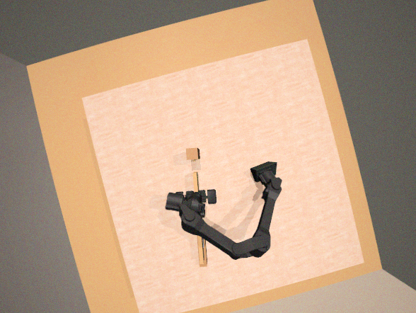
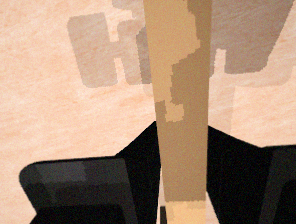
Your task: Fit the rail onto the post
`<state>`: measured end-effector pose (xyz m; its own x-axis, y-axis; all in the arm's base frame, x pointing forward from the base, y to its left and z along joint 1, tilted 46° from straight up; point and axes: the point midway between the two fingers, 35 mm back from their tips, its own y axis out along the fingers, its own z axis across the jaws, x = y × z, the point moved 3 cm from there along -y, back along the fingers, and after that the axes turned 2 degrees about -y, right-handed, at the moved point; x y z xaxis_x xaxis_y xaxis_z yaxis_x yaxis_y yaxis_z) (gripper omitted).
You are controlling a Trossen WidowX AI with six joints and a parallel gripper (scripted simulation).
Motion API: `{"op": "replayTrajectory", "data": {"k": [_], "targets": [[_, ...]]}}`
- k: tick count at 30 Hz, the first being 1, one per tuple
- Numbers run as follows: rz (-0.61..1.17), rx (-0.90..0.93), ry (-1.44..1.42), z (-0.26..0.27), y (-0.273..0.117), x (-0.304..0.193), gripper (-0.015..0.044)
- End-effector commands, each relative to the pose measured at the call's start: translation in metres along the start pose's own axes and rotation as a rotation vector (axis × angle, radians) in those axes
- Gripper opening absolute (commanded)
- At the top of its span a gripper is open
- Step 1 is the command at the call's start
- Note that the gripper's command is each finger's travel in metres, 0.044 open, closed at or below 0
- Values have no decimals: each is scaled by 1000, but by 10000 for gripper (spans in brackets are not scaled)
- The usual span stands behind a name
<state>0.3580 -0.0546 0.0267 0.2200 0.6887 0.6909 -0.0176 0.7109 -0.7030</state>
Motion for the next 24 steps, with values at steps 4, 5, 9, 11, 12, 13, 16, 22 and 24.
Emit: {"op": "replayTrajectory", "data": {"k": [4, 5, 9, 11, 12, 13, 16, 22, 24], "targets": [[-4, -17, 0, -2, -5, -2, 0], [-4, -17, 0, -2, -5, -2, 0], [-4, -17, 0, -1, -3, -2, 0], [-4, -17, 0, -1, -2, -2, 0], [-4, -17, 0, -1, -1, -2, 0], [-4, -17, 0, -1, -1, -2, 0], [-4, -17, 0, -1, 0, -2, 0], [-4, -17, 0, 0, -1, -2, 0], [-4, -17, 0, 0, -2, -2, 0]]}}
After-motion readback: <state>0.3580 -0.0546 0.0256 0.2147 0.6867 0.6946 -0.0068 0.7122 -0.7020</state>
